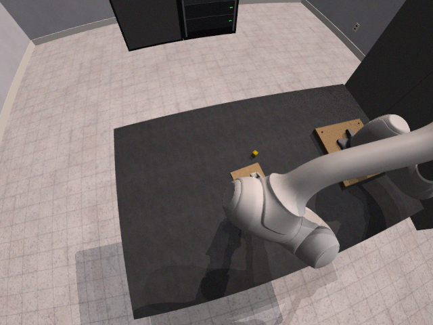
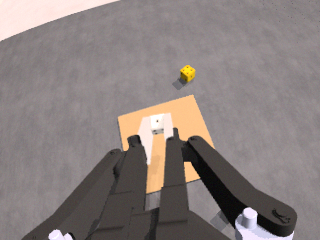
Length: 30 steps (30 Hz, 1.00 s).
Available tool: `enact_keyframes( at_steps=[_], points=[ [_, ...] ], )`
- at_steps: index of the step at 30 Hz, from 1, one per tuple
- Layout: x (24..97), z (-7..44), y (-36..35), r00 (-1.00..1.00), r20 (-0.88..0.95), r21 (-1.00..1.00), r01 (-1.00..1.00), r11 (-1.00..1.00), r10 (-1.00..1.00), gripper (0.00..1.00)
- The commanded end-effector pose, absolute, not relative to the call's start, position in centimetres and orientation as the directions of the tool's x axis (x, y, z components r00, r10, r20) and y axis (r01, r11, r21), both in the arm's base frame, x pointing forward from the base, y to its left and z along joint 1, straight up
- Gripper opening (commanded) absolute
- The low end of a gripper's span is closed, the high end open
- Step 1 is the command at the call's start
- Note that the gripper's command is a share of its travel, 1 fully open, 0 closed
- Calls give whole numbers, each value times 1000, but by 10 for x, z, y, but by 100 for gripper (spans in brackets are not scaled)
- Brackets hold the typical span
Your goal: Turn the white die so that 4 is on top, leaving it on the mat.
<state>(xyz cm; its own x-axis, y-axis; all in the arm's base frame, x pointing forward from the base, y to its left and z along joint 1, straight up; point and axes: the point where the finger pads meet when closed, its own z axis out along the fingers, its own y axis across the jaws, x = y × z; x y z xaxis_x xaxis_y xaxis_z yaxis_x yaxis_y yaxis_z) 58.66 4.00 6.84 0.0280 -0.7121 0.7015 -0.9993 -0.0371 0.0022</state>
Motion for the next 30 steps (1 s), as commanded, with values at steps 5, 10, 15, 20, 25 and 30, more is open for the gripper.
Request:
enact_keyframes(
  at_steps=[5,10,15,20,25,30],
  points=[
    [587,77,40,28,701,2,-999,-37,-712,9],
    [587,79,40,28,701,2,-999,-37,-712,9],
    [587,79,40,28,701,2,-999,-37,-712,9],
    [586,79,39,29,690,5,-999,-36,-723,9],
    [585,78,37,35,581,14,-999,-33,-813,9],
    [587,83,34,33,493,2,-999,-37,-869,9]
  ],
)
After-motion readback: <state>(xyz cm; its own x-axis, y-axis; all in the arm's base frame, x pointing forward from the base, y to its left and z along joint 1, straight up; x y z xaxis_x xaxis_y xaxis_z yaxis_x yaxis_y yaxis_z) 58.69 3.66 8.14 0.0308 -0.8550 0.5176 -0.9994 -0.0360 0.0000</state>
